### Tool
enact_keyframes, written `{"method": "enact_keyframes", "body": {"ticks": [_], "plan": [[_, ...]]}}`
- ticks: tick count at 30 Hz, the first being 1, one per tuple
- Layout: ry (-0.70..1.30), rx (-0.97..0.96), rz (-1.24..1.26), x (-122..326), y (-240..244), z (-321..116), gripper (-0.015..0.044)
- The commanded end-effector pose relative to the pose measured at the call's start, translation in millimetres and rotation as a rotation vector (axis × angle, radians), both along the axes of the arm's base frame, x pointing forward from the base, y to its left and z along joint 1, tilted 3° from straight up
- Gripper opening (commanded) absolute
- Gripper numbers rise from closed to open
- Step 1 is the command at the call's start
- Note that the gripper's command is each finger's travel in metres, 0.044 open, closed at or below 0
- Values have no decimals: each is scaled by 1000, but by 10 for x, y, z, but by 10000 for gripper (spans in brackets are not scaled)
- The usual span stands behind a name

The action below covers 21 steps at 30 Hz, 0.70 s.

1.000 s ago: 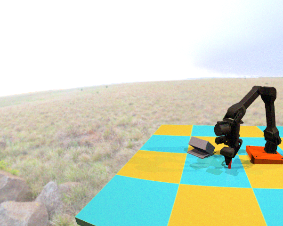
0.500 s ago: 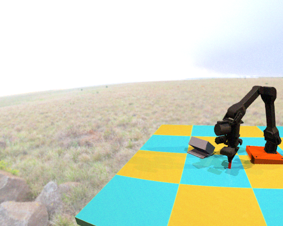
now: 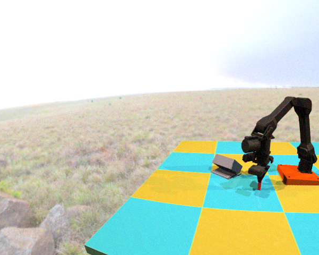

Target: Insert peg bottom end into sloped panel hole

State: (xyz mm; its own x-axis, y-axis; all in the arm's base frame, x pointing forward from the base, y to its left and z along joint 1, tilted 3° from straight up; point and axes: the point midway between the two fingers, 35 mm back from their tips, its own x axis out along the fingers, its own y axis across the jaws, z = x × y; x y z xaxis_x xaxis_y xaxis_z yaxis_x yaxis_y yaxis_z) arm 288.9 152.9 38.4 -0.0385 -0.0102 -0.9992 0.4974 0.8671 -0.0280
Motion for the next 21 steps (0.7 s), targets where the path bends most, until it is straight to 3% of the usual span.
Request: {"method": "enact_keyframes", "body": {"ticks": [1, 21], "plan": [[-6, 4, 0, 29, 13, 105, 0], [-4, 8, -2, 55, 0, 774, 0]]}}
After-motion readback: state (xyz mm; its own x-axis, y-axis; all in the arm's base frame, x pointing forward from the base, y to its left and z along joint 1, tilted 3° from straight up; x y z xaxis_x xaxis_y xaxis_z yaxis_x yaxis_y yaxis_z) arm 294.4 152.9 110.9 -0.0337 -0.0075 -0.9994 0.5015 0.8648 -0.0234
